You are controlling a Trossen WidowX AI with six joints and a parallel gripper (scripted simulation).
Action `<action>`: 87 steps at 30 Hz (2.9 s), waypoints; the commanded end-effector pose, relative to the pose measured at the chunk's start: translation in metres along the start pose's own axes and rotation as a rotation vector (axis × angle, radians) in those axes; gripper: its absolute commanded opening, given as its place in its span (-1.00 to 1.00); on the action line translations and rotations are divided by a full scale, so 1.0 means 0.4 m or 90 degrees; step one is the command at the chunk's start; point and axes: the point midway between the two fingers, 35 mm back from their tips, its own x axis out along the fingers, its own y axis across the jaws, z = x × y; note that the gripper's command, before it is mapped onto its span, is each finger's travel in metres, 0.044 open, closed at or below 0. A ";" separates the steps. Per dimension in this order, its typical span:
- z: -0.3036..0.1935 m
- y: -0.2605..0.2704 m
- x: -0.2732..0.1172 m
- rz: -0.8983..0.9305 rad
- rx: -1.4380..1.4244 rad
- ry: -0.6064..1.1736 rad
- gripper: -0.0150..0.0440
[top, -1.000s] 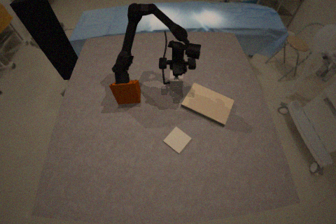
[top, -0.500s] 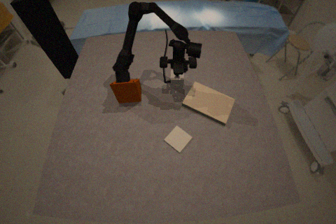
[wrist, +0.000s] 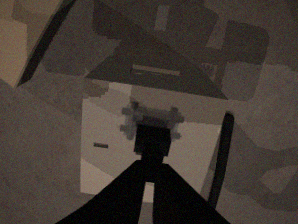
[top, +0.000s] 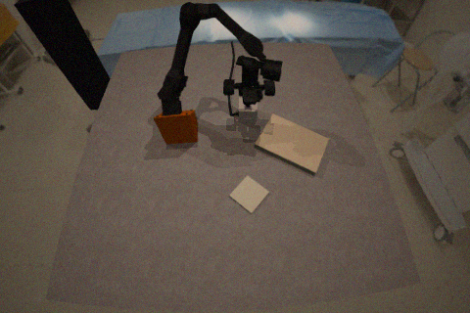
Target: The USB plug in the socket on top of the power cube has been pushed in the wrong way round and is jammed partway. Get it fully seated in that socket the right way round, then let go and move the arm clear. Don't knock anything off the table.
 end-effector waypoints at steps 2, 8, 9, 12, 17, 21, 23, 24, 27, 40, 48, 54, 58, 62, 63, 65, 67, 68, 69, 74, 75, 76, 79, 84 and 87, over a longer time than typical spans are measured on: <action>-0.001 0.001 0.002 0.002 0.001 0.003 -0.49; -0.001 0.001 0.004 0.002 0.001 0.003 -0.49; -0.001 0.001 0.004 0.002 0.001 0.003 -0.49; -0.001 0.001 0.005 0.002 0.001 0.003 -0.49; -0.001 0.001 0.006 0.002 0.001 0.003 -0.49; -0.001 0.001 0.008 0.002 0.001 0.003 -0.49; -0.001 0.001 0.008 0.002 0.001 0.003 -0.49; -0.001 0.001 0.009 0.002 0.001 0.003 -0.49; -0.001 0.001 0.009 0.002 0.001 0.003 -0.49; -0.001 0.001 0.013 0.002 0.001 0.003 -0.49; 0.000 0.001 0.016 0.002 0.001 0.003 -0.49; 0.000 0.001 0.018 0.002 0.001 0.003 -0.49; 0.000 0.001 0.019 0.002 0.001 0.003 -0.49; 0.000 0.001 0.020 0.002 0.001 0.003 -0.49; 0.000 0.001 0.020 0.002 0.001 0.003 -0.49; 0.000 0.001 0.021 0.002 0.001 0.003 -0.49; 0.000 0.001 0.021 0.002 0.001 0.003 -0.49; 0.000 0.001 0.022 0.002 0.001 0.003 -0.49; 0.000 0.001 0.022 0.002 0.001 0.003 -0.49; 0.000 0.001 0.024 0.002 0.001 0.003 -0.49; 0.000 0.001 0.024 0.002 0.001 0.003 -0.49; 0.000 0.001 0.024 0.002 0.001 0.003 -0.49; 0.000 0.001 0.025 0.002 0.001 0.003 -0.49; 0.000 0.001 0.027 0.002 0.001 0.003 -0.49; 0.000 0.001 0.027 0.002 0.001 0.003 -0.49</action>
